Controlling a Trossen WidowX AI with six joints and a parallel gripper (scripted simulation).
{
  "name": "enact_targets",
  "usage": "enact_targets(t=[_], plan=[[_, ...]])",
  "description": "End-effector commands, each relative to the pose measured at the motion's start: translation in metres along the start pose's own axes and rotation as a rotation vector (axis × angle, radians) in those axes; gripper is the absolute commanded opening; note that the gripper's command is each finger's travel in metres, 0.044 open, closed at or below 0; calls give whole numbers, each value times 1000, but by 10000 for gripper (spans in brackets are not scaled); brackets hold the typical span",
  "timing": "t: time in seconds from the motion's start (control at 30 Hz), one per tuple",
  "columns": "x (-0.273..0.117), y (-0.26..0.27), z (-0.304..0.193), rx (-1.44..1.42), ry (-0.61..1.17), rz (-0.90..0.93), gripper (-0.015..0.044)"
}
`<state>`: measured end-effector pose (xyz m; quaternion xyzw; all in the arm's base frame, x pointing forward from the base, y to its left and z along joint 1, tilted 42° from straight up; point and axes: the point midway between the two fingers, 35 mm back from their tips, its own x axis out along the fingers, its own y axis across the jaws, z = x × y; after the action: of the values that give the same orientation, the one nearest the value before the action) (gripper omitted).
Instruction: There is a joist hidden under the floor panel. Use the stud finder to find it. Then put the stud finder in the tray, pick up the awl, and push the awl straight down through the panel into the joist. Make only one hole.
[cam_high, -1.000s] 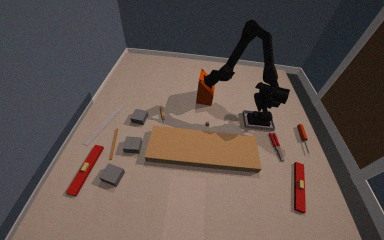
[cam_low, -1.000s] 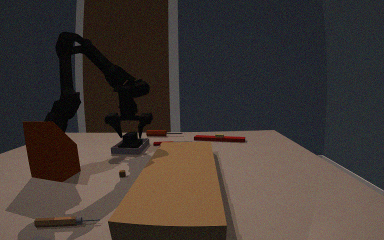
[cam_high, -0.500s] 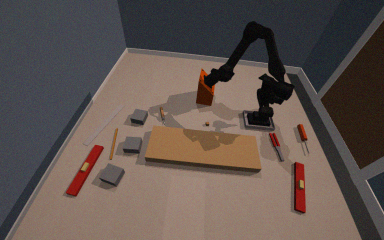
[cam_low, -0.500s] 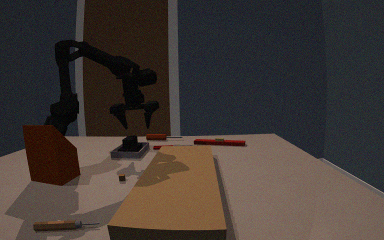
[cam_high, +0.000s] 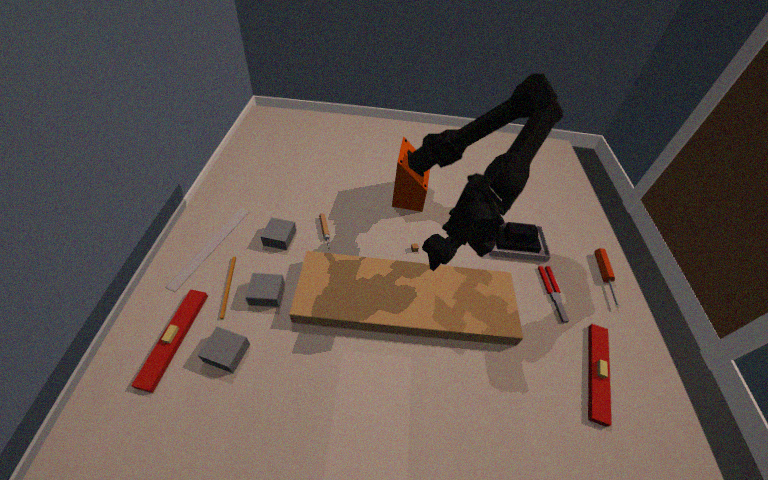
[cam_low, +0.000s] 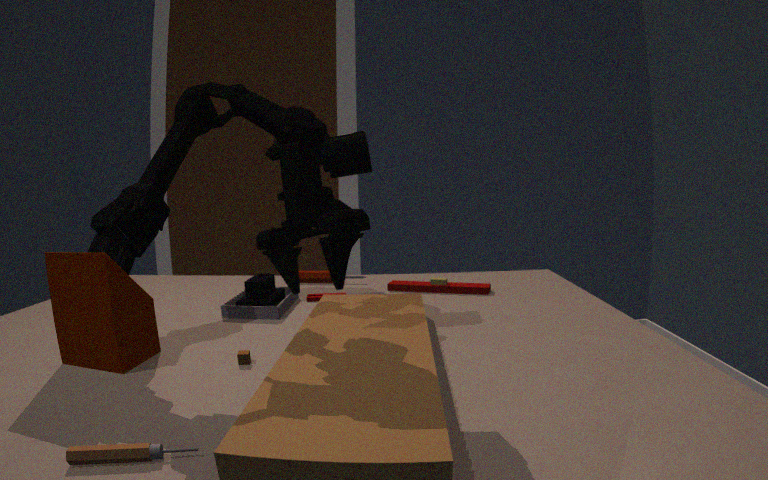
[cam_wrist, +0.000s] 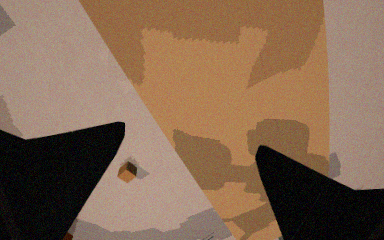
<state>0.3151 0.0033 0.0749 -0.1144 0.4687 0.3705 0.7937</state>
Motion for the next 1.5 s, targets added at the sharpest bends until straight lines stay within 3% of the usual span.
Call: enact_targets(t=[0.0,0.3,0.63,1.47], plan=[[8,-46,-55,110,70,-9,440],[24,-94,-198,348,152,55,440],[60,-58,-350,584,101,207,440],[80,-47,-362,597,92,217,440]])
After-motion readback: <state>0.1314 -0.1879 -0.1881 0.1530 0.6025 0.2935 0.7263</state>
